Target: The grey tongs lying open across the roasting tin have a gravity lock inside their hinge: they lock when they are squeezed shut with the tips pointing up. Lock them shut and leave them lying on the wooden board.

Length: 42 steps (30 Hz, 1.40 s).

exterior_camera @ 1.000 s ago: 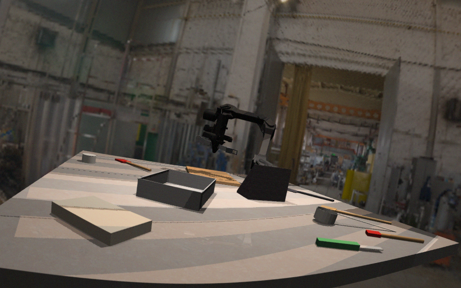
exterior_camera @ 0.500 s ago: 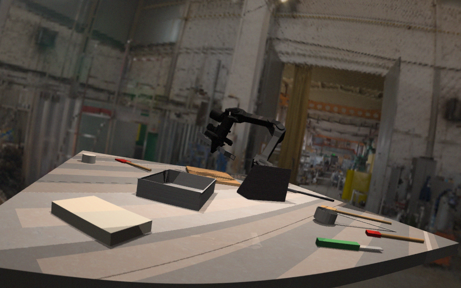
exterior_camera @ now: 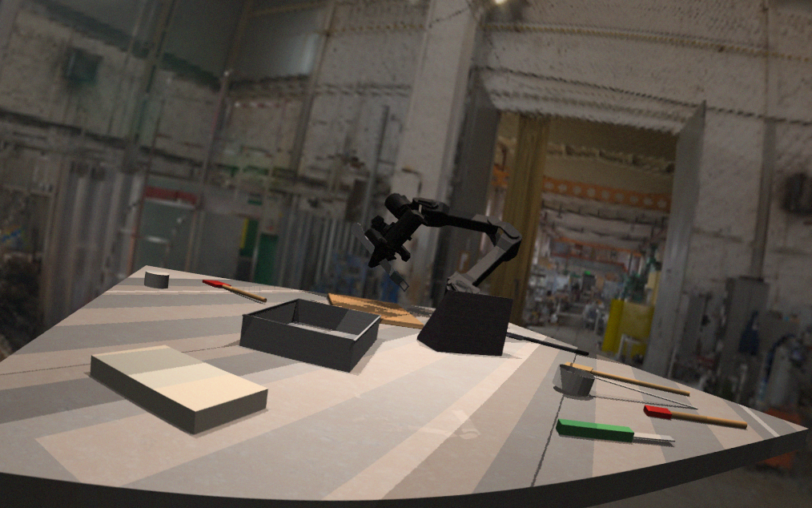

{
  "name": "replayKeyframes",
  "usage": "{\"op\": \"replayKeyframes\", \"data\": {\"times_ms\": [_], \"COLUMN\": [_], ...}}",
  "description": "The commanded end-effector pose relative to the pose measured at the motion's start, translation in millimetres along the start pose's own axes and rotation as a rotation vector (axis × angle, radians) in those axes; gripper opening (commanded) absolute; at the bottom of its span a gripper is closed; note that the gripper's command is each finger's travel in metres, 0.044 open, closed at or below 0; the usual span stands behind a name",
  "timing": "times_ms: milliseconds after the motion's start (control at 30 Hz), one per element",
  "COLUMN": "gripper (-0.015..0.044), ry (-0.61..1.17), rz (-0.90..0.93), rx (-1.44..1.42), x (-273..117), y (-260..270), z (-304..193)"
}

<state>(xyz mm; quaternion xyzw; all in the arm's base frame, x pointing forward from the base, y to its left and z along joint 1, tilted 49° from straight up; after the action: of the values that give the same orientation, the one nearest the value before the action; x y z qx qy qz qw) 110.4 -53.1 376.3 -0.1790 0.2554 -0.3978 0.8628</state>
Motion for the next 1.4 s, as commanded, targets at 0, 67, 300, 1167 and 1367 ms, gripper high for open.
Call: {"op": "replayKeyframes", "data": {"times_ms": [0,67,300,1167,1367], "gripper": [-0.015,-0.015,-0.015,-0.015,-0.015], "ry": [-0.067,-0.103,-0.229,-0.621,-0.621], "rz": [-0.004,-0.009,-0.04,-0.278,-0.278], "rx": [-0.011,-0.016,-0.036,-0.11,-0.11], "x": [-1.8,-2.6,-5.5,-15.2,-15.2], "y": [0.9,1.4,3.4,12.7,12.7], "z": [-6.5,-9.8,-22.0,-70.1,-70.1]}}
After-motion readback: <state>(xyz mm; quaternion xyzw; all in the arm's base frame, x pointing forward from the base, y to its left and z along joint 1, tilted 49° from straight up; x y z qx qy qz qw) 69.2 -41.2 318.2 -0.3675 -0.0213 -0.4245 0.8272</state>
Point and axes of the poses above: the point midway between the two fingers, 35 mm back from their tips, its own x axis out along the fingers, its own y axis across the jaws, z = x × y, the point moved 10 cm from there along -x, back along the fingers, and after that the axes turned 12 degrees about -x, right-handed, at the moved point
